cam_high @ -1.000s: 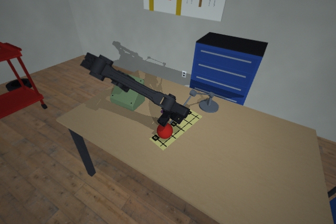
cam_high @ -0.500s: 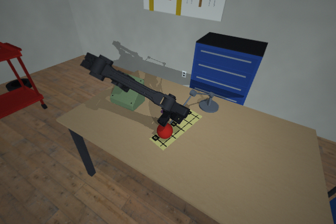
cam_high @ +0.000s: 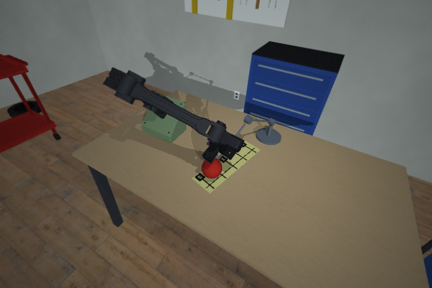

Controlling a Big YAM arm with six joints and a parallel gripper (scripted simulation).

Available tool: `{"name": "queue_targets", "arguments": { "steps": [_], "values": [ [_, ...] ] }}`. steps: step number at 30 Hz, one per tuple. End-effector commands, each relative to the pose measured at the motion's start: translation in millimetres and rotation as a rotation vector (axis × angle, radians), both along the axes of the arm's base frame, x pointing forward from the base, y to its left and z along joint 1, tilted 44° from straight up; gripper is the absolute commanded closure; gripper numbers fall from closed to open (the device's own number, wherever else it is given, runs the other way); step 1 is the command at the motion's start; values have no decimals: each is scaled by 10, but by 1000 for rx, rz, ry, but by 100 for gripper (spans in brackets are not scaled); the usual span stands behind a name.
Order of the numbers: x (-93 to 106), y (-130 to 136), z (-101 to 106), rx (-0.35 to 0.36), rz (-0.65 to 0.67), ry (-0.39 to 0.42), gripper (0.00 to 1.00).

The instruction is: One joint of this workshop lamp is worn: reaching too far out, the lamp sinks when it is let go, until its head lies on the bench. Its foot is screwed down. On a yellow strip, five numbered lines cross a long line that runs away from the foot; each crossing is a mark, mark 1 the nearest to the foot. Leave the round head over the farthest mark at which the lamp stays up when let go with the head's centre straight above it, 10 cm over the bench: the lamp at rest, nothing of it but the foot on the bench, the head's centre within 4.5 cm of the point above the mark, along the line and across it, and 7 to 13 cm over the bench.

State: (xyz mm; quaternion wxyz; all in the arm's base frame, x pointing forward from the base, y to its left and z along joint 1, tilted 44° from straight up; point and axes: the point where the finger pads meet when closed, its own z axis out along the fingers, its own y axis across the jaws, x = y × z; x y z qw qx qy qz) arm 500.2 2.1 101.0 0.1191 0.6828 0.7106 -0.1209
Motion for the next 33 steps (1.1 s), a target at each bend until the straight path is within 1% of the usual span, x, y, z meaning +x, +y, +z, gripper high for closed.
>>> {"name": "queue_targets", "arguments": {
  "steps": [1, 4, 19, 21, 33],
  "values": [
    [15, 26, 35, 1, 5, -8, 0],
    [15, 26, 35, 1, 5, -8, 0],
    [-107, 276, 623, 1, 5, -8, 0],
    [-107, 276, 623, 1, 5, -8, 0],
    [-252, 320, 919, -4, -7, 23, 0]
  ]
}}
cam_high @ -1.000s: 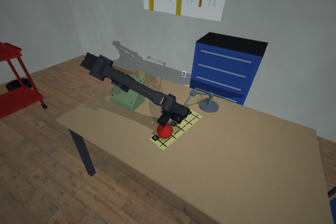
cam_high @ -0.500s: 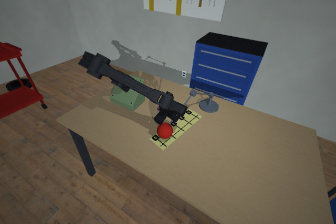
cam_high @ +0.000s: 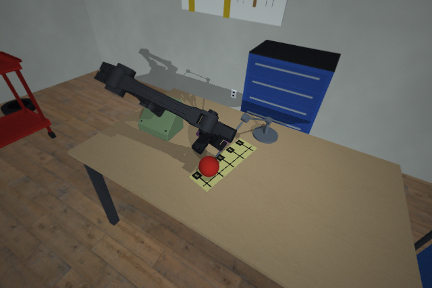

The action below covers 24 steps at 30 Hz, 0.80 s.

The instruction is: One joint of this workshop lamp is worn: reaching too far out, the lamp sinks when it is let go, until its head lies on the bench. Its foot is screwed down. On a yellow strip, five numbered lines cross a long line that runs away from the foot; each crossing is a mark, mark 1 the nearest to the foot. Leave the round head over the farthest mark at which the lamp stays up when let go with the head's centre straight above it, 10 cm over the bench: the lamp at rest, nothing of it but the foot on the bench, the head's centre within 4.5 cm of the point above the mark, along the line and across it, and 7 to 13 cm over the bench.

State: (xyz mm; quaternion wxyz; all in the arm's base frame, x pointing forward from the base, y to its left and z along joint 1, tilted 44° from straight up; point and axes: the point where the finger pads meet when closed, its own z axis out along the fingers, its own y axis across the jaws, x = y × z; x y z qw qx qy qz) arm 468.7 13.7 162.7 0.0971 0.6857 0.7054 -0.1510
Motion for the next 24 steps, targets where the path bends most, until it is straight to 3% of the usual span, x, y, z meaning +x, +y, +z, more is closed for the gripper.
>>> {"name": "queue_targets", "arguments": {
  "steps": [1, 24],
  "values": [
    [51, 208, 326, 9, 16, -45, 0],
    [78, 387, 583, -1, -1, 2, 0]
  ]
}}
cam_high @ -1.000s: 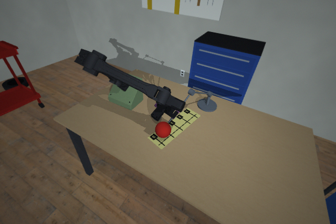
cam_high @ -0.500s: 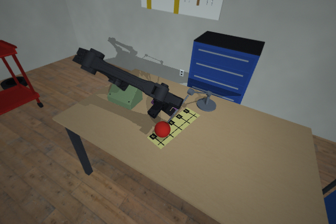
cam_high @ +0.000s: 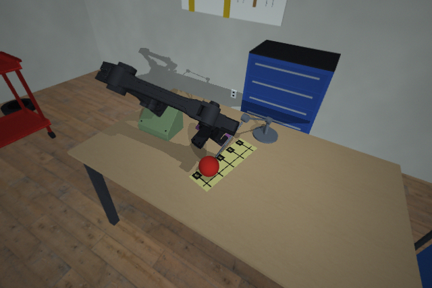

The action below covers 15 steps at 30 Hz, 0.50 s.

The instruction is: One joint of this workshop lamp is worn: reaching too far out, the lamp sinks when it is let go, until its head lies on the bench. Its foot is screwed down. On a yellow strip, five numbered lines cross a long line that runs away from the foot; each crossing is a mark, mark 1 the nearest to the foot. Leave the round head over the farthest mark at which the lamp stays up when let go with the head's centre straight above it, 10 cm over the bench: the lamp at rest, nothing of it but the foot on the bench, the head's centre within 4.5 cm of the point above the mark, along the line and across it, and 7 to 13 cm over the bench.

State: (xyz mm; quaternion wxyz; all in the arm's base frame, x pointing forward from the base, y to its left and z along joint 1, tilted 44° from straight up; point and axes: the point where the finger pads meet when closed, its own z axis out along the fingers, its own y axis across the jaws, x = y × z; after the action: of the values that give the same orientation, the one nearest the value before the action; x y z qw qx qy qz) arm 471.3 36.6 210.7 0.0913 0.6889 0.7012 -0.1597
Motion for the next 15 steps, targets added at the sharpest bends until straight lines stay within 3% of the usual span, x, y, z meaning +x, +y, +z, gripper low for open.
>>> {"name": "queue_targets", "arguments": {
  "steps": [1, 15],
  "values": [
    [49, 147, 98, 4, 12, -16, 0],
    [4, 14, 38, 2, 5, -11, 0]
  ]
}}
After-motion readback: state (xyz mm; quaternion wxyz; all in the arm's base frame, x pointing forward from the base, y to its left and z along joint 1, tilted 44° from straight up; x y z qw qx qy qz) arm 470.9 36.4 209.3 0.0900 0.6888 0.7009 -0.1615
